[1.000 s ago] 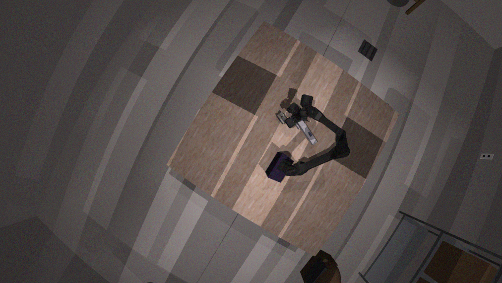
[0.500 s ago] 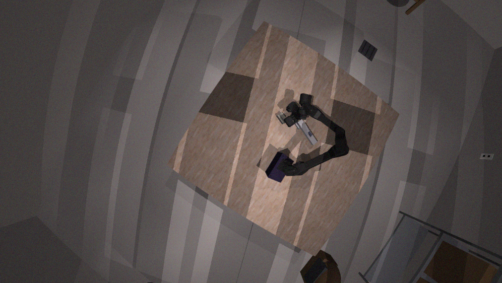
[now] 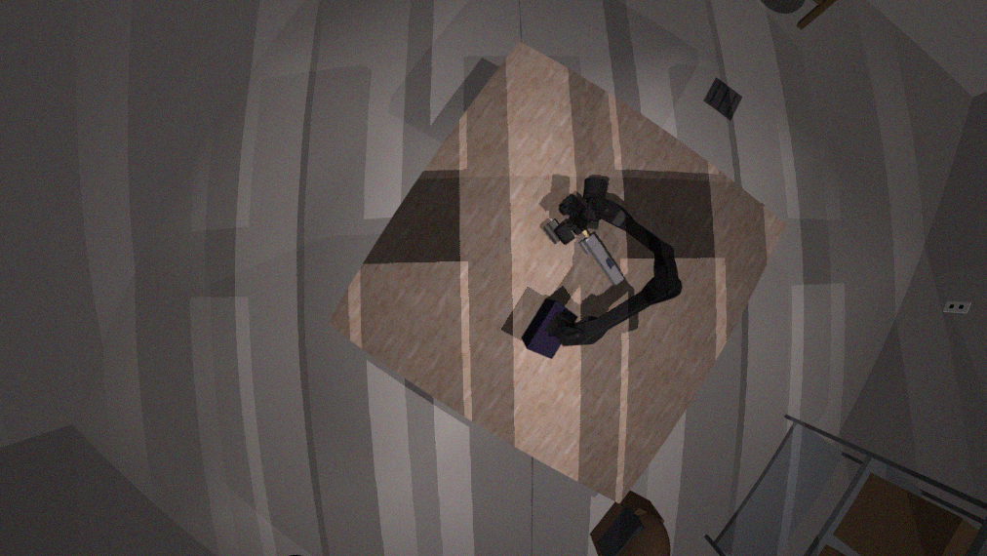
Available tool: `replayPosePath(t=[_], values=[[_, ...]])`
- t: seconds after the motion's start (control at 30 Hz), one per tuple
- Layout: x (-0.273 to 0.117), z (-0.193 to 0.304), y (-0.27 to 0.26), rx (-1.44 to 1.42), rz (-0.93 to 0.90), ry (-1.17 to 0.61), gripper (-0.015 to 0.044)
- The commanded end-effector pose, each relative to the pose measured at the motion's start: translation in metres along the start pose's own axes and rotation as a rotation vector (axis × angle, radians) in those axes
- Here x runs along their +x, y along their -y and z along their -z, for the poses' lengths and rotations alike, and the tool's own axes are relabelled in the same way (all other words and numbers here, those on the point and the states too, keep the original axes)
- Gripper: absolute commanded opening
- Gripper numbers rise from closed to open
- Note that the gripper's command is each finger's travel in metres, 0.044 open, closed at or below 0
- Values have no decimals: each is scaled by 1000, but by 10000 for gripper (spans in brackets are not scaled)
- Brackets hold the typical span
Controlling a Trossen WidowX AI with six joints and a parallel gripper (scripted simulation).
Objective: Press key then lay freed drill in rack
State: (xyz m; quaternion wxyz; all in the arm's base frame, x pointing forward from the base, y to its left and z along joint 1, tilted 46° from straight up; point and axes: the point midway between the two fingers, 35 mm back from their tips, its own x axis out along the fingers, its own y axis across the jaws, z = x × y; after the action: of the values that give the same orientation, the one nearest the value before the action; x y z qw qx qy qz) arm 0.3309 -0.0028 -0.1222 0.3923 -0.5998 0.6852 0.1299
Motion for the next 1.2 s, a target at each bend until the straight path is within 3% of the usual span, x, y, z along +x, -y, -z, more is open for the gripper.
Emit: replayPosePath(t=[0.0, 0.23, 0.8, 1.17], values=[[0, -9, 0, 1, -1, 3, 0], [-1, -17, 0, 2, -1, 3, 0], [0, -8, 0, 1, -1, 2, 440], [1, -4, 1, 1, -1, 2, 440]])
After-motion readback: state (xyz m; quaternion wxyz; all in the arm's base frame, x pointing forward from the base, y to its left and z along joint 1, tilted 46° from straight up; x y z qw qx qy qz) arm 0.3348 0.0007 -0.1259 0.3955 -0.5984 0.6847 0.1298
